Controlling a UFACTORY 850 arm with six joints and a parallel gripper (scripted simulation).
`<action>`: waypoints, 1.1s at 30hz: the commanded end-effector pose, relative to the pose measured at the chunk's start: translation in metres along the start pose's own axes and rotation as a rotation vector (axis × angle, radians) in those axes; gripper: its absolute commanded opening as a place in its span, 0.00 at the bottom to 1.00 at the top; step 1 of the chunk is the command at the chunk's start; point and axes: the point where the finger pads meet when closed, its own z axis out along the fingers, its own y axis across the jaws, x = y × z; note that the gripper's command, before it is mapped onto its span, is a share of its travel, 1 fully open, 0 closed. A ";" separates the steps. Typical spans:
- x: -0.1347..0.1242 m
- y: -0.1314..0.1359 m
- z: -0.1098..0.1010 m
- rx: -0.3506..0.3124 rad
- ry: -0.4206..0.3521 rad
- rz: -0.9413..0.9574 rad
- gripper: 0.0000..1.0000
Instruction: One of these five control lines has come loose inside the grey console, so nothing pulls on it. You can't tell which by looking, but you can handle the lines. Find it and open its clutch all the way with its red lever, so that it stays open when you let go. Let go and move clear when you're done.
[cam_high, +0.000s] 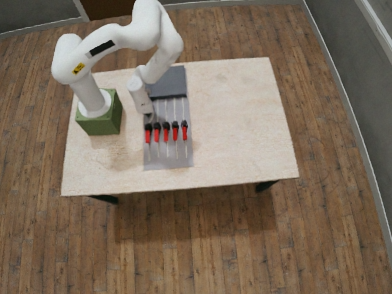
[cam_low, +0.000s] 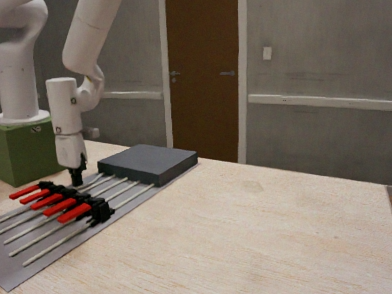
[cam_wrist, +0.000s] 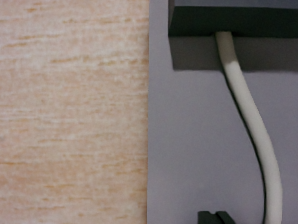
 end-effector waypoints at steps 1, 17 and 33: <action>0.000 -0.006 0.000 -0.001 0.000 0.000 0.00; 0.000 -0.014 0.000 -0.001 0.000 0.000 0.00; 0.000 -0.014 -0.024 -0.001 0.000 0.000 0.00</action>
